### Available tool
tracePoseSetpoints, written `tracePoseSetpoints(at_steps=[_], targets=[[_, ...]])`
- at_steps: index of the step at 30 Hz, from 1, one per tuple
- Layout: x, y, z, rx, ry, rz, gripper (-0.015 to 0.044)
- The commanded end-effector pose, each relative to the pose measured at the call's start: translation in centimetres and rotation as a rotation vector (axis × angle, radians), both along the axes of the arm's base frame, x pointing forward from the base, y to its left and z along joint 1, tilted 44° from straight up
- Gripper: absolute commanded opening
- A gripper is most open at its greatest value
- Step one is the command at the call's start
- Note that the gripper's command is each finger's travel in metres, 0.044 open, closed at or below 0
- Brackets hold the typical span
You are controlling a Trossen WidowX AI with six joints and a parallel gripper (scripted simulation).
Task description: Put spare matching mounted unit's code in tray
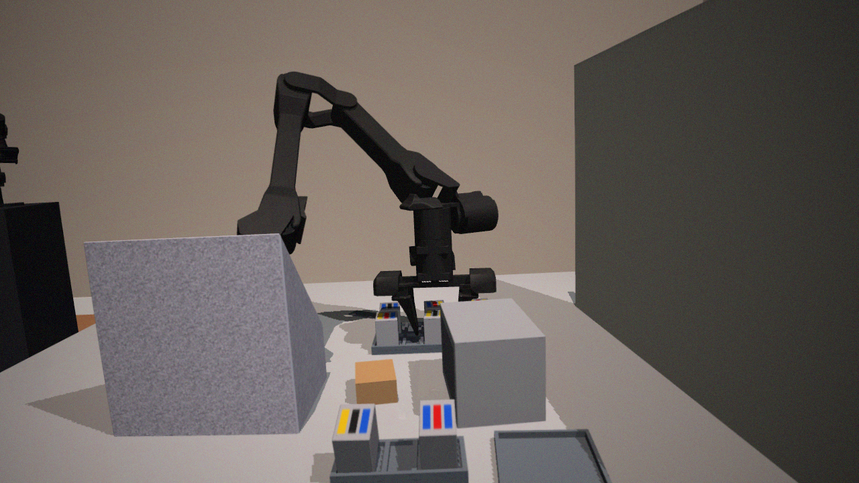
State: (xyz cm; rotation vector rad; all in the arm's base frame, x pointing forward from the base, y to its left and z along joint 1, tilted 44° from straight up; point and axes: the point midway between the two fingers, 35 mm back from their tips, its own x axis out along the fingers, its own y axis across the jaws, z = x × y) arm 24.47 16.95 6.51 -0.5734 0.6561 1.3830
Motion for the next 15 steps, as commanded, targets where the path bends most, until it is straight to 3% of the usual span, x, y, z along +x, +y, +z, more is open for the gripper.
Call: tracePoseSetpoints(at_steps=[1,13,15], targets=[[-0.03,-0.06,-0.14,-0.004,0.005,-0.006,0.0300],[-0.03,-0.06,-0.14,-0.004,0.005,-0.006,0.0300],[0.00,0.00,0.00,0.000,0.000,0.000,0.0247]])
